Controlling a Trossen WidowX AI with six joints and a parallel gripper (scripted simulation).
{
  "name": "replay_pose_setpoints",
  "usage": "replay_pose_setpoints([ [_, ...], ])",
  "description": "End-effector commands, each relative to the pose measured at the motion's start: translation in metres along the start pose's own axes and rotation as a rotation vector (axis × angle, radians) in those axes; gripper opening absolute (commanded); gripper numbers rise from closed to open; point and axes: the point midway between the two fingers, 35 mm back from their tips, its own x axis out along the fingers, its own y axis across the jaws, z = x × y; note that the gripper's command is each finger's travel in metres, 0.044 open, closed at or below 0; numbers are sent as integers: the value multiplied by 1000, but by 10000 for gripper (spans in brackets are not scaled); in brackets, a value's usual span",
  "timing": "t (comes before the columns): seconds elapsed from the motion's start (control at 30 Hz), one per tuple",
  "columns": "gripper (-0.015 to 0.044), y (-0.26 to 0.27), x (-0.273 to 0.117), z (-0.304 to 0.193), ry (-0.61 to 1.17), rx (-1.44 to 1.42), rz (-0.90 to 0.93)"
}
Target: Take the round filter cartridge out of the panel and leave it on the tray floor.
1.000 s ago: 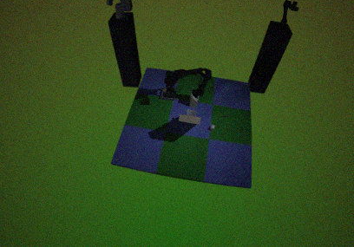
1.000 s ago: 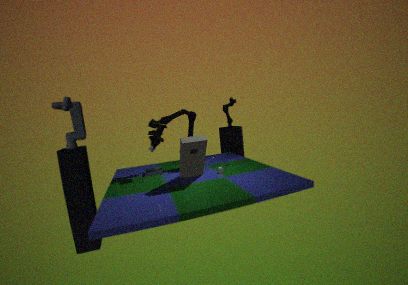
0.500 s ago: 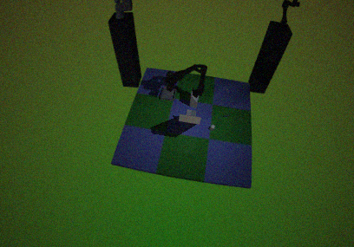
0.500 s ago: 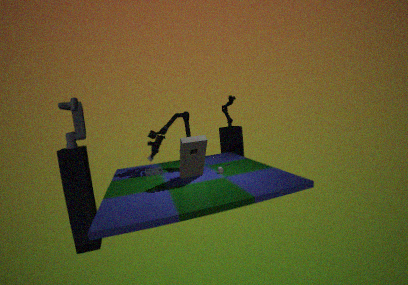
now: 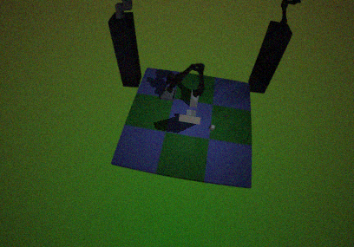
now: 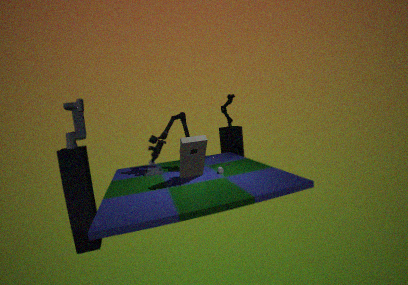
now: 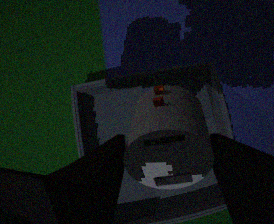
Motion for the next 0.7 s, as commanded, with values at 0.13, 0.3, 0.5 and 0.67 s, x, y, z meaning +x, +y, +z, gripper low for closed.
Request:
replay_pose_setpoints([
  [0.13, 0, -1, 29, -21, 11, -2, -4],
  [0.3, 0, -1, 45, -33, 11, -2, -4],
  [0.5, 53, 0, 44, -33, 16, 2, -1],
  [0.67, 184, 0, 44, -33, 16, 2, -1],
])
